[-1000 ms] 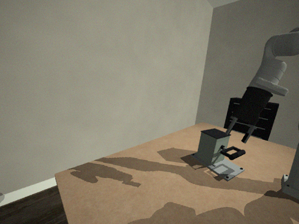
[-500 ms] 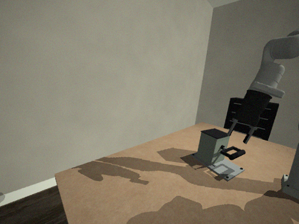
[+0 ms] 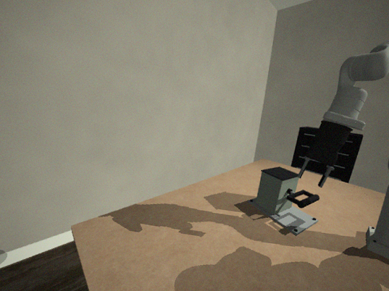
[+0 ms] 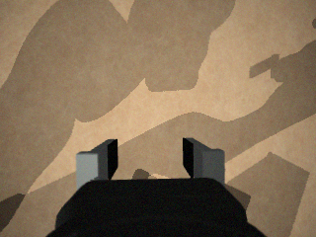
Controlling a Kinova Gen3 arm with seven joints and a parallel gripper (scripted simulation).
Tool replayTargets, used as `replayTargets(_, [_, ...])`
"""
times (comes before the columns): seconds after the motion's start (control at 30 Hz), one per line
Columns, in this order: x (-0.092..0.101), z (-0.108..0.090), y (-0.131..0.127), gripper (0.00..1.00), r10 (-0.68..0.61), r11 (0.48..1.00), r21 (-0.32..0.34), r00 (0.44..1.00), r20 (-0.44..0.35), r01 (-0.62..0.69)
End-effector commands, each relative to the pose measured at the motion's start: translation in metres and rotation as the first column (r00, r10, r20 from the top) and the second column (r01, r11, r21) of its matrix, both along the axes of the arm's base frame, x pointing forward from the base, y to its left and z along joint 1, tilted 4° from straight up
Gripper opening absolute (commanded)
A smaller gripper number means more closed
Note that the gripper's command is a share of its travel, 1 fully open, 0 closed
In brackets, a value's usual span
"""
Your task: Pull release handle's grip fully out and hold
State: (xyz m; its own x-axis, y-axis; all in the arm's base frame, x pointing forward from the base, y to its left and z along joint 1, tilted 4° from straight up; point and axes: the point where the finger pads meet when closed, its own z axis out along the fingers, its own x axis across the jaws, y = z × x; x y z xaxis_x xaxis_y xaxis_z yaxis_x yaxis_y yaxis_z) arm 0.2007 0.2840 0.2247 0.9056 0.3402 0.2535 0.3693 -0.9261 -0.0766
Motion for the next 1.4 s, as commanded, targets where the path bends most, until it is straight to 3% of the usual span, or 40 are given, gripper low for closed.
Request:
replayTargets(0.0, [0.001, 0.001, -0.001, 1.0, -0.003, 1.0, 0.004, 1.0, 0.0, 0.003])
replayTargets(0.17, [0.007, -0.01, -0.033, 1.0, -0.107, 0.994, -0.024, 0.994, -0.037, 0.107])
replayTargets(0.27, [0.014, -0.022, -0.069, 1.0, -0.219, 0.975, -0.059, 0.973, -0.072, 0.215])
replayTargets(0.47, [0.02, -0.03, -0.091, 1.0, -0.289, 0.956, -0.083, 0.953, -0.091, 0.281])
replayTargets(0.67, [0.027, -0.043, -0.13, 1.0, -0.408, 0.911, -0.128, 0.905, -0.123, 0.393])
replayTargets(0.87, [0.029, -0.048, -0.146, 1.0, -0.455, 0.888, -0.147, 0.881, -0.134, 0.436])
replayTargets(1.2, [0.03, -0.049, -0.15, 1.0, -0.464, 0.883, -0.15, 0.875, -0.136, 0.445])
replayTargets(1.23, [0.03, -0.049, -0.15, 0.0, -0.464, 0.883, -0.15, 0.875, -0.136, 0.445])
replayTargets(1.37, [0.03, -0.049, -0.15, 0.0, -0.464, 0.883, -0.15, 0.875, -0.136, 0.445])
